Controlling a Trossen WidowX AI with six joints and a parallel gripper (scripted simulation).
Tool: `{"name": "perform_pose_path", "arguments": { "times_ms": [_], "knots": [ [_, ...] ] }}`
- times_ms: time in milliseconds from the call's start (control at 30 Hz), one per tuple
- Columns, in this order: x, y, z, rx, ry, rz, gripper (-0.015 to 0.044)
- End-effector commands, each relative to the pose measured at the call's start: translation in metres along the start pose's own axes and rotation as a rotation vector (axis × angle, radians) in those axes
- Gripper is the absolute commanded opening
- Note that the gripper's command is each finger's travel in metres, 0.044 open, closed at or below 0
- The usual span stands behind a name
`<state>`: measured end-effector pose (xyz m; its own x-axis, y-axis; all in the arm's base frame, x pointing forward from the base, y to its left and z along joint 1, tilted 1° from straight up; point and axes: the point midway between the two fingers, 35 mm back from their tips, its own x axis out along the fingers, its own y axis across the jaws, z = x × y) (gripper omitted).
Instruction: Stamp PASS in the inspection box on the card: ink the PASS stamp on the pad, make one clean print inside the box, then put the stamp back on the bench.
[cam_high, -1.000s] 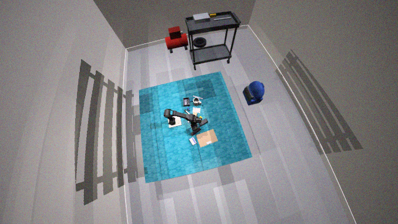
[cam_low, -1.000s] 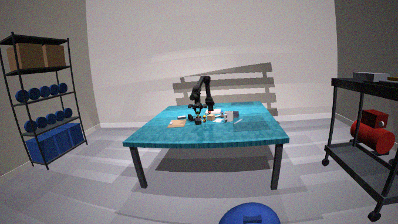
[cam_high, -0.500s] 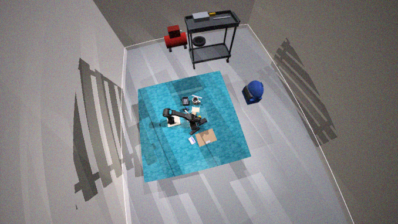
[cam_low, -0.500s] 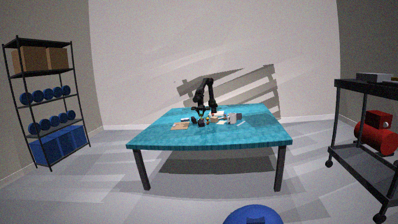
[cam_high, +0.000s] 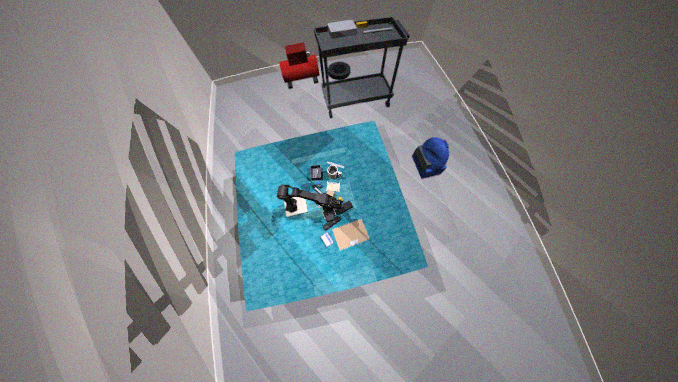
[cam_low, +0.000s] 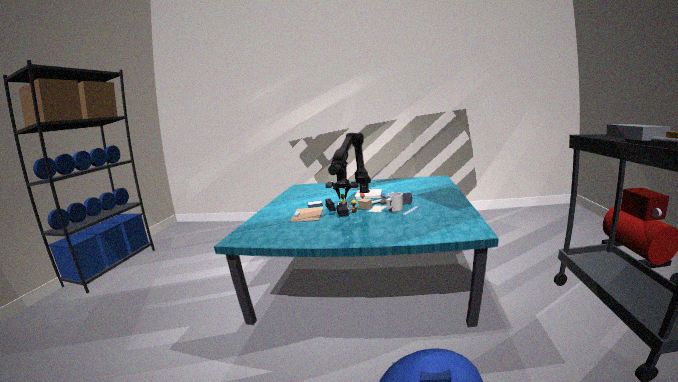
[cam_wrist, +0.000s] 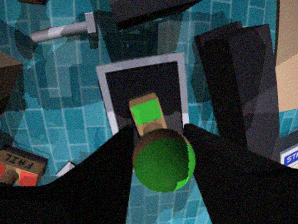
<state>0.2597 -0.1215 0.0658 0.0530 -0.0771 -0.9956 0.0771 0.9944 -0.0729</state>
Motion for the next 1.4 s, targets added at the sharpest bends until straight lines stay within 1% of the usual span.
{"name": "perform_pose_path", "arguments": {
  "times_ms": [0, 567, 1367],
  "knots": [
    [0.004, -0.001, 0.0, 0.0, 0.005, -0.004, 0.0],
    [0.003, -0.001, 0.0, 0.0, 0.005, -0.004, 0.0],
    [-0.008, -0.001, 0.0, 0.0, 0.005, -0.004, 0.0]
  ]
}}
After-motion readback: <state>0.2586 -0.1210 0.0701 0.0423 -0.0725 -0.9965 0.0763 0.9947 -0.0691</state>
